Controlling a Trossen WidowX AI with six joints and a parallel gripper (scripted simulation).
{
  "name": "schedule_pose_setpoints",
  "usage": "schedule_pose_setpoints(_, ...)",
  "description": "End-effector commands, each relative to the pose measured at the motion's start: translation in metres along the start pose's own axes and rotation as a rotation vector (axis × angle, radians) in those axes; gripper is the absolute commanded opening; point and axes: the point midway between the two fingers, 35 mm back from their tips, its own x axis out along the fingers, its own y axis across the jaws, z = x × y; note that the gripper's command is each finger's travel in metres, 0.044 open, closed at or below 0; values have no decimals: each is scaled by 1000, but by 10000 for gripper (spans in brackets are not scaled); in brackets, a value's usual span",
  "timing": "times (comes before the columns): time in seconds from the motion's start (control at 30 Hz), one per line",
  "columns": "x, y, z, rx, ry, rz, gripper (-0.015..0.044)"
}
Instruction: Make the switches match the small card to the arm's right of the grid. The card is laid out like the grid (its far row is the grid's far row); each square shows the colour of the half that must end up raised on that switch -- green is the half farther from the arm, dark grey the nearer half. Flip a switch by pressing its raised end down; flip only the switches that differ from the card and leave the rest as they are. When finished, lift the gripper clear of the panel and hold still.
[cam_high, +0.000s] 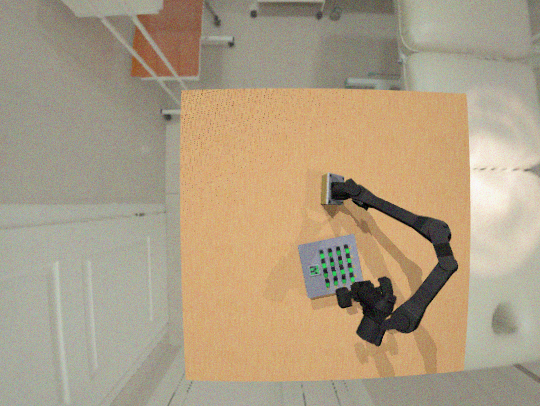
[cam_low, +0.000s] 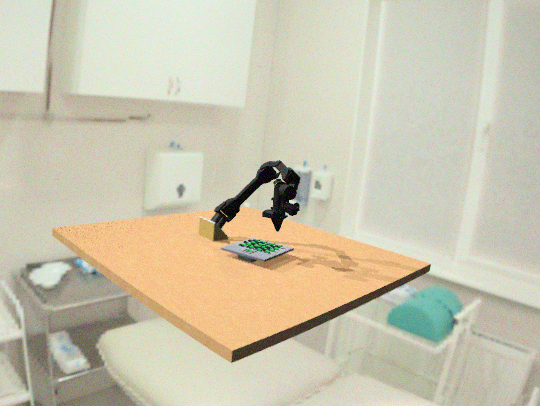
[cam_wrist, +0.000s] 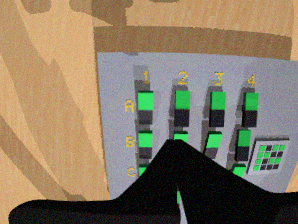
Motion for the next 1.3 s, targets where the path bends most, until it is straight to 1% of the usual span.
schedule_pose_setpoints(0.0,1,-47,-7,24,13,0,0)
schedule_pose_setpoints(0.17,3,-50,-7,24,11,0,0)
schedule_pose_setpoints(0.27,28,-50,-7,24,-8,0,0)
schedule_pose_setpoints(0.33,36,-49,-8,24,-14,1,0)
schedule_pose_setpoints(0.93,58,-49,-8,23,-15,1,0)
schedule_pose_setpoints(1.27,60,-49,-8,23,-15,2,0)
